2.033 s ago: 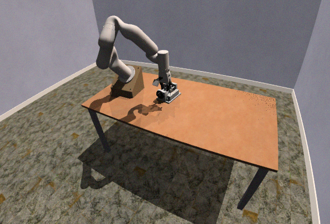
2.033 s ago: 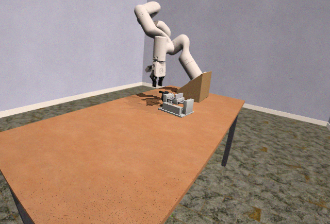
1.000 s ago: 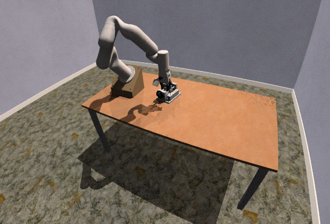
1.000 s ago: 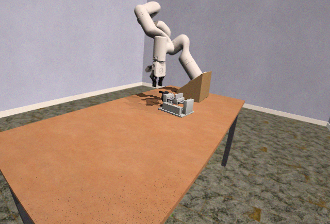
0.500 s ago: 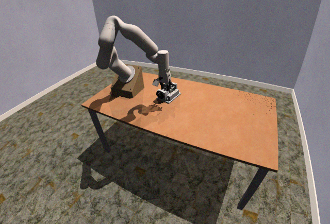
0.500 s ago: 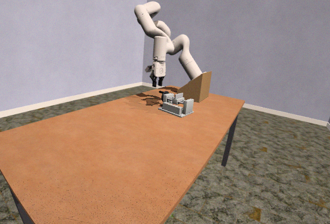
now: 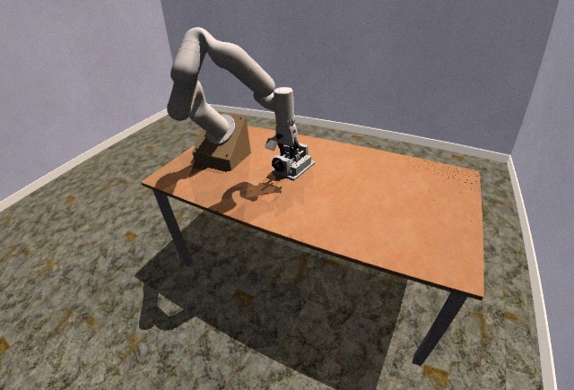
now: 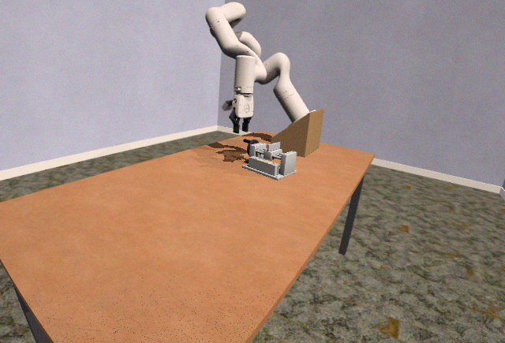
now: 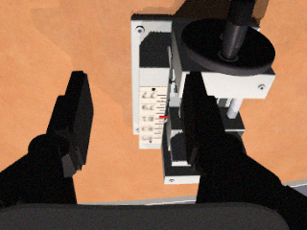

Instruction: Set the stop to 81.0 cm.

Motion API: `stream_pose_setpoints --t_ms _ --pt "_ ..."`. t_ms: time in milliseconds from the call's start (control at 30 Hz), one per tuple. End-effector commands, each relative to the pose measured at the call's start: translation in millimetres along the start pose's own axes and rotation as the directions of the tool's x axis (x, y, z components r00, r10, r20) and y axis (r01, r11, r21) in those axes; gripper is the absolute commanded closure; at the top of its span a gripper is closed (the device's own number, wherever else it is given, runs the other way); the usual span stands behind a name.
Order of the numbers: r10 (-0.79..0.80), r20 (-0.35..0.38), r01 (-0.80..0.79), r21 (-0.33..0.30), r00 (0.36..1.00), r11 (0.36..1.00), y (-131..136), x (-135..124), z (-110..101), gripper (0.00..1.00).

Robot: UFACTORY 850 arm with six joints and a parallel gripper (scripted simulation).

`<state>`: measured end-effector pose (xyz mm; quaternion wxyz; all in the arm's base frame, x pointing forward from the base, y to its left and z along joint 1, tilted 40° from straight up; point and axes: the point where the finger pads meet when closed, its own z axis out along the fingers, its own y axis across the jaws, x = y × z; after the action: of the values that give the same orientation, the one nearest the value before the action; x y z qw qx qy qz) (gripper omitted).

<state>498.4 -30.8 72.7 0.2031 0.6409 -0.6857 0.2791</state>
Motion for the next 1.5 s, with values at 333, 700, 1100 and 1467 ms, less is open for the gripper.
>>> stream_pose_setpoints --t_ms 333,700,1100,1467 --pt "0.000 0.000 0.000 0.001 1.000 1.000 -0.6 -0.1 -0.6 0.43" --pt "0.000 0.000 0.000 0.001 1.000 1.000 65.2 22.9 -0.5 0.43" --pt "0.000 0.000 0.000 0.001 1.000 1.000 69.4 24.4 -0.4 0.43" --pt "0.000 0.000 0.000 0.001 1.000 1.000 69.4 24.4 0.7 0.43"
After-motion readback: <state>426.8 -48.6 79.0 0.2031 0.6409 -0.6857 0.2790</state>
